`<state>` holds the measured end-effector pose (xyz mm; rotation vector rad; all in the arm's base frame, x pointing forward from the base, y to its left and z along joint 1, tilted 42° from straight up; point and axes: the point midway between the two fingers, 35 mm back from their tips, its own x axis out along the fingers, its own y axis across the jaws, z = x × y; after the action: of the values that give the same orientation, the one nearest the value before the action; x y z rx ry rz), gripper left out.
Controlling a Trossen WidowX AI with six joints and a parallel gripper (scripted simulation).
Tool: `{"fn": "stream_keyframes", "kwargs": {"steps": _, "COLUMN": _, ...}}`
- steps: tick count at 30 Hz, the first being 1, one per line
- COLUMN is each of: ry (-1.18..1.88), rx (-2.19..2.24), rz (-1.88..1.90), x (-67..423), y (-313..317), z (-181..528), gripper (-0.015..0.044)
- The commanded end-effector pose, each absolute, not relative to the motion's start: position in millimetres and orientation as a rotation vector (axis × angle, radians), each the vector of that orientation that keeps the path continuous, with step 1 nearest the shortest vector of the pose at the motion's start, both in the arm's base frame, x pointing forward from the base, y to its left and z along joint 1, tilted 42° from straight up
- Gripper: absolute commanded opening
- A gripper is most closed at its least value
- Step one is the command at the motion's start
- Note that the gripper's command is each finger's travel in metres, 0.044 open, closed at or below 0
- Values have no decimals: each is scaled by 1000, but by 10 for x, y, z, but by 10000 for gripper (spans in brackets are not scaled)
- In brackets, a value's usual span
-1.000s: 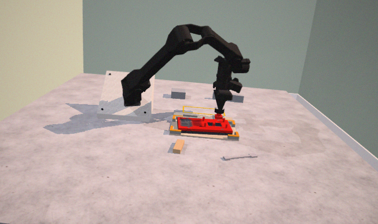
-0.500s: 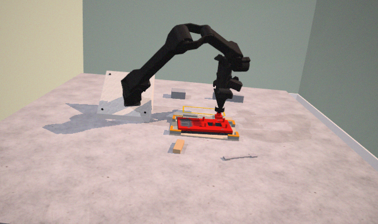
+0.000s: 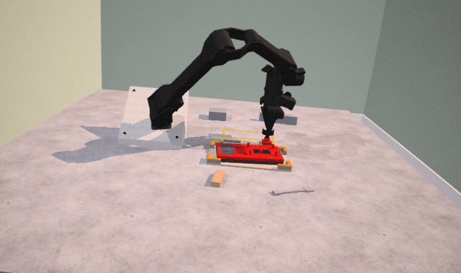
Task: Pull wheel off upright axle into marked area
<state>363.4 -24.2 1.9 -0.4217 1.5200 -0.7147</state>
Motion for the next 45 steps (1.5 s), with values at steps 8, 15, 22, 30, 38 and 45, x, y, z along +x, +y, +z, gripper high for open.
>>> {"fn": "stream_keyframes", "kwargs": {"steps": 8, "ry": 1520, "rx": -416, "rz": -715, "x": 3636, "y": -205, "z": 49, "gripper": 0}}
{"fn": "stream_keyframes", "kwargs": {"steps": 15, "ry": 1520, "rx": -417, "rz": -714, "x": 3638, "y": -189, "z": 66, "gripper": 0}}
{"fn": "stream_keyframes", "kwargs": {"steps": 22, "ry": 1520, "rx": -417, "rz": -714, "x": 3640, "y": -174, "z": 83, "gripper": 0}}
{"fn": "stream_keyframes", "kwargs": {"steps": 30, "ry": 1520, "rx": -418, "rz": -714, "x": 3642, "y": -156, "z": 103, "gripper": 0}}
{"fn": "stream_keyframes", "kwargs": {"steps": 38, "ry": 1519, "rx": -418, "rz": -714, "x": 3644, "y": -139, "z": 123, "gripper": 0}}
{"fn": "stream_keyframes", "kwargs": {"steps": 45, "ry": 1519, "rx": -419, "rz": -714, "x": 3645, "y": -123, "z": 140, "gripper": 0}}
